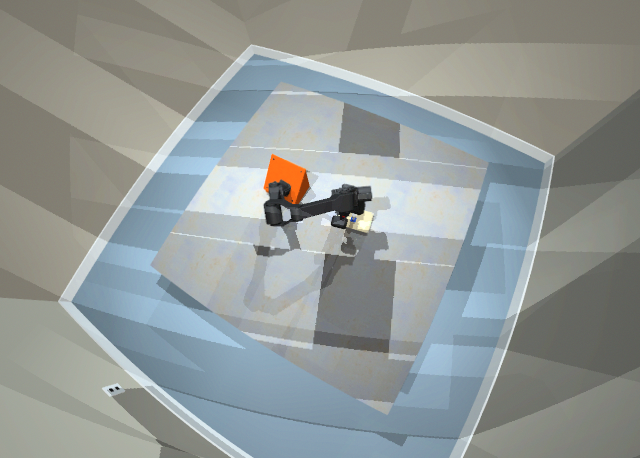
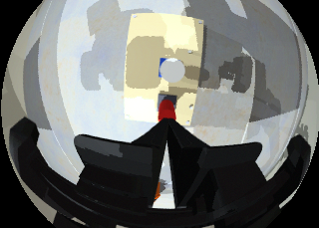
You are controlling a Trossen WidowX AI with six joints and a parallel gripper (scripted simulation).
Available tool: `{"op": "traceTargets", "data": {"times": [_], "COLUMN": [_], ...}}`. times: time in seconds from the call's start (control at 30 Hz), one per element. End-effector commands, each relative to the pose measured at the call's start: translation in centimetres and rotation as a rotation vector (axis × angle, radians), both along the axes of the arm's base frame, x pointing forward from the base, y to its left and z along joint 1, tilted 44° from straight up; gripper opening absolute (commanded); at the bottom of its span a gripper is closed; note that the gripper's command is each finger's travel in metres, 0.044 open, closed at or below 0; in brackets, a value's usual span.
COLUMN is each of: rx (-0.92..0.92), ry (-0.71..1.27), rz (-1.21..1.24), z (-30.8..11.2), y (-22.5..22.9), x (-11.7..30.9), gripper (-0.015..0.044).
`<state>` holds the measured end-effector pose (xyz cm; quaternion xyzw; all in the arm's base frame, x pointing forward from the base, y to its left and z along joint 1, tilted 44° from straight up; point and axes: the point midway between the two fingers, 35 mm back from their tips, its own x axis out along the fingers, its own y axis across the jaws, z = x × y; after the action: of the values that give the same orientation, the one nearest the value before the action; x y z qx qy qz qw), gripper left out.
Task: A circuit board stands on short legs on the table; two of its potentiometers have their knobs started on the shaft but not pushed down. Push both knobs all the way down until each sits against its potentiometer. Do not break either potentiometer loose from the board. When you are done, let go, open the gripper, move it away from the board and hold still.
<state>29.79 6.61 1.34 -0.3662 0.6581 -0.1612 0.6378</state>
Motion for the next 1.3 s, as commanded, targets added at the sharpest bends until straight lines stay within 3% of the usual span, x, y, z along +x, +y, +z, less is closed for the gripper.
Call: {"op": "traceTargets", "data": {"times": [0.0, 0.23, 0.5, 1.27], "rx": [0.000, 0.000, 0.006, 0.006], "ry": [0.000, 0.000, -0.003, -0.005], "rz": [0.000, 0.000, -0.002, -0.003], "z": [0.0, 0.0, 2.7, 1.7], "y": [0.0, 0.0, 4.0, 3.4], "x": [0.0, 0.0, 3.4, 4.2], "gripper": [0.0026, 0.0210, 0.0000, 0.0000]}}
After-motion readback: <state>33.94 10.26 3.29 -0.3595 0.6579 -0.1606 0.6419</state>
